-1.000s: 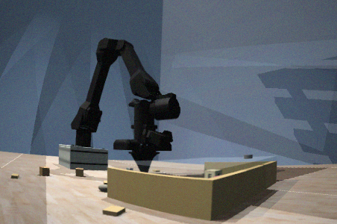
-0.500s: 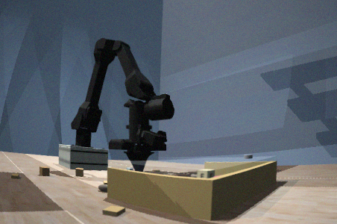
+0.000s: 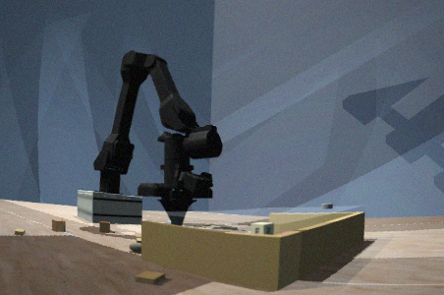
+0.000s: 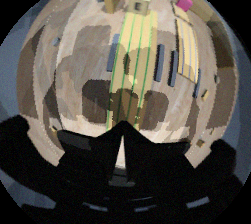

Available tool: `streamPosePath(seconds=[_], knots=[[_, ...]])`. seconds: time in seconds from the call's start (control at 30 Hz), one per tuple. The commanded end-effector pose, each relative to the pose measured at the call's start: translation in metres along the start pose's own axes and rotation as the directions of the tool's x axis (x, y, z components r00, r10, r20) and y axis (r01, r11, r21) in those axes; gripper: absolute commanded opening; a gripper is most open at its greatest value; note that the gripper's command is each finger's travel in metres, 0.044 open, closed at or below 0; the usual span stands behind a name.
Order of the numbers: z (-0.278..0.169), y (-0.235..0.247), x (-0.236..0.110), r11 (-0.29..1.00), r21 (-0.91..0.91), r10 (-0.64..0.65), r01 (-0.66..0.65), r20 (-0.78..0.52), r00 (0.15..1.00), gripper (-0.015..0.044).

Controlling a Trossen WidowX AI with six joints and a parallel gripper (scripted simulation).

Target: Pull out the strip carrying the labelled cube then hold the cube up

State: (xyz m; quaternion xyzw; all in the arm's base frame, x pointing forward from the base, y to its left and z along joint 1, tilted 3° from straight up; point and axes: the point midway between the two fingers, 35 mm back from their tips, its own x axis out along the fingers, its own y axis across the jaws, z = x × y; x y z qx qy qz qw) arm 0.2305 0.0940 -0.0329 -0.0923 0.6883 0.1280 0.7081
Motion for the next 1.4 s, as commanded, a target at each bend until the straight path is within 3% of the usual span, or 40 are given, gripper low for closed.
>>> streamPosePath(seconds=[0.0, 1.37], knots=[[-0.016, 0.000, 0.005, 1.000, 0.005, -0.002, 0.002, -0.034, 0.999, 0.0000], [-0.066, 0.001, 0.004, 1.000, 0.005, -0.001, 0.002, -0.038, 0.999, 0.0000]])
